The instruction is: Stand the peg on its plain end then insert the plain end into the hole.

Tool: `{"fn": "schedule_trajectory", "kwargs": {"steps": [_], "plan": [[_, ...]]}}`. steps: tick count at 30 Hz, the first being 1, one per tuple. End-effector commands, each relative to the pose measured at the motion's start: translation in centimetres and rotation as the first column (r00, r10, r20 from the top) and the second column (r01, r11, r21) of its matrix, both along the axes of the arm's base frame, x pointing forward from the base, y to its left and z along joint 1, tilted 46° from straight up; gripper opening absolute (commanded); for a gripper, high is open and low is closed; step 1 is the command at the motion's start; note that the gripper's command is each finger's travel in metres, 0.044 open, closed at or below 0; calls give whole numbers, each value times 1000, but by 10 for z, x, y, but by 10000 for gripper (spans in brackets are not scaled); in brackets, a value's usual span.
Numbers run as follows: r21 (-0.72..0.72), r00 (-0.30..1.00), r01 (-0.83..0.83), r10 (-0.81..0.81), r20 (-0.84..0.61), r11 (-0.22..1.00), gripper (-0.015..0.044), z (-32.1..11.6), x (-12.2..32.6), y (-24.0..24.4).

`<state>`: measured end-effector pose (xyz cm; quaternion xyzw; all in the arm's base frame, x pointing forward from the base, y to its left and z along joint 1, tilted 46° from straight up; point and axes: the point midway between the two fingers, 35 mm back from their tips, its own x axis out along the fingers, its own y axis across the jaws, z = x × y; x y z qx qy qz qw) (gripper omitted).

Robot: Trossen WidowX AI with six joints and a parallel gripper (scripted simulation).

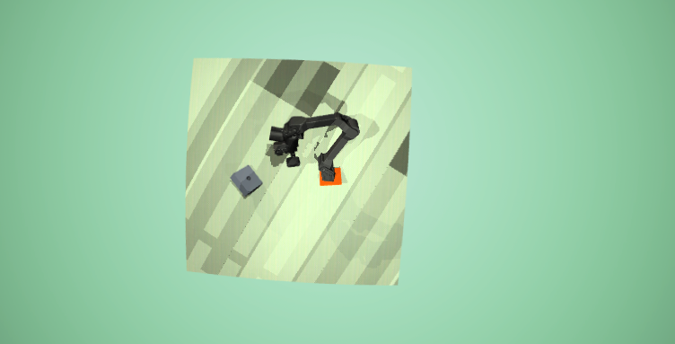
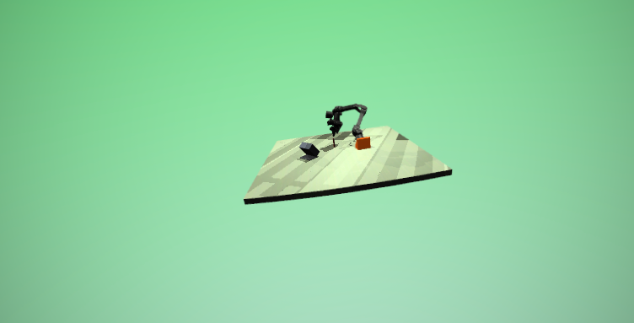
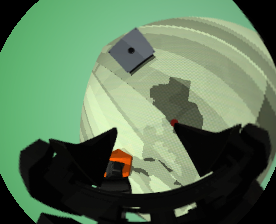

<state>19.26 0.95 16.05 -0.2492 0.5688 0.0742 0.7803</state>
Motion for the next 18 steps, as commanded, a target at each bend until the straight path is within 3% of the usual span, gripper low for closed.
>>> {"fn": "schedule_trajectory", "kwargs": {"steps": [1,18], "plan": [[-107,996,43,-51,-69,993,440,0,1,-4],[-567,982,39,-138,-131,823,440,20,24,-4]]}}
